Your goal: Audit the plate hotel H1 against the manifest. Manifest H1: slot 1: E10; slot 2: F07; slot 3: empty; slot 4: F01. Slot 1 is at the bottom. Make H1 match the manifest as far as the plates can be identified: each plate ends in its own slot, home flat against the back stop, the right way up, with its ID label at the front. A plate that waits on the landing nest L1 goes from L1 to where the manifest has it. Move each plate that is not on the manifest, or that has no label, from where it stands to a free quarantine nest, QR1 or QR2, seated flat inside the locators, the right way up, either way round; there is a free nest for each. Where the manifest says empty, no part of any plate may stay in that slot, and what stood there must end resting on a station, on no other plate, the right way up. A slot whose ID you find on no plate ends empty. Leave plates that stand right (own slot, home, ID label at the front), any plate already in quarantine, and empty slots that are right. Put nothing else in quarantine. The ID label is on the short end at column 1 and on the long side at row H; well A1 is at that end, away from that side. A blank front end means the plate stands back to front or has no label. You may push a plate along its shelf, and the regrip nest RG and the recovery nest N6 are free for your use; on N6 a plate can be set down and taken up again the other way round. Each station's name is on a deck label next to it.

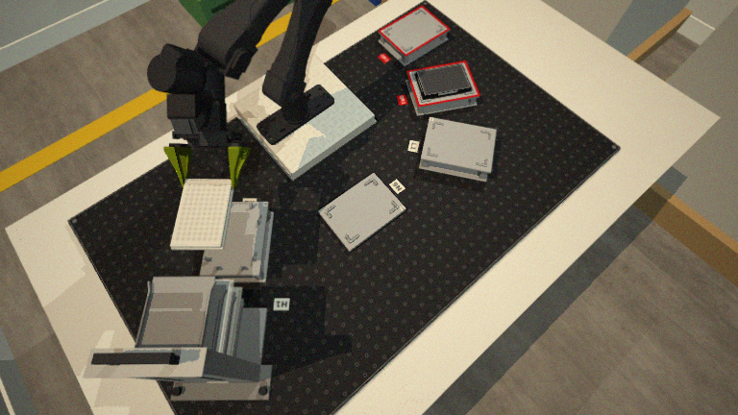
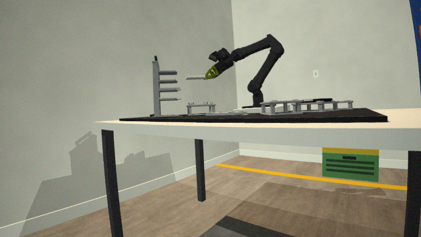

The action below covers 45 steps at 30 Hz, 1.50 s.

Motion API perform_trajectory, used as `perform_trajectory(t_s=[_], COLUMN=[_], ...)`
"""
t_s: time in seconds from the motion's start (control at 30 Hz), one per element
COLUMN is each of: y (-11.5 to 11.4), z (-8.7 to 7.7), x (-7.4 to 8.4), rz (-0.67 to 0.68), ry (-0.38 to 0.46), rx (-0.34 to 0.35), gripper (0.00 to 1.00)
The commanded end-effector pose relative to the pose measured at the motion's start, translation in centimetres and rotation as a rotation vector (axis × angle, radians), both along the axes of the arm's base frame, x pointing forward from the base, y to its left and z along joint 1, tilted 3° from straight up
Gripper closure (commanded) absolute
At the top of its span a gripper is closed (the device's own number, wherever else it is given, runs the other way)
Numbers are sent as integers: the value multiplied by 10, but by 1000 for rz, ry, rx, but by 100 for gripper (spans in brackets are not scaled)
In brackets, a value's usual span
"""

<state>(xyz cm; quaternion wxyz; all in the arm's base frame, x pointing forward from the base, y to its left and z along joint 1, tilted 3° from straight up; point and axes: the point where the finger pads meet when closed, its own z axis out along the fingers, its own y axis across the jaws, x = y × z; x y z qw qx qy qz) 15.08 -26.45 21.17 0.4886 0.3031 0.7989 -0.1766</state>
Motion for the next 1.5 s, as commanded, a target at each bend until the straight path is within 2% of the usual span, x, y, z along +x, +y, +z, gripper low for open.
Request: perform_trajectory(t_s=[0.0,1.47], y=[1,2], z=[7,45], x=[1,-1], rz=[8,8], ry=[-8,-7], rx=[-11,-11], gripper=[14,14])
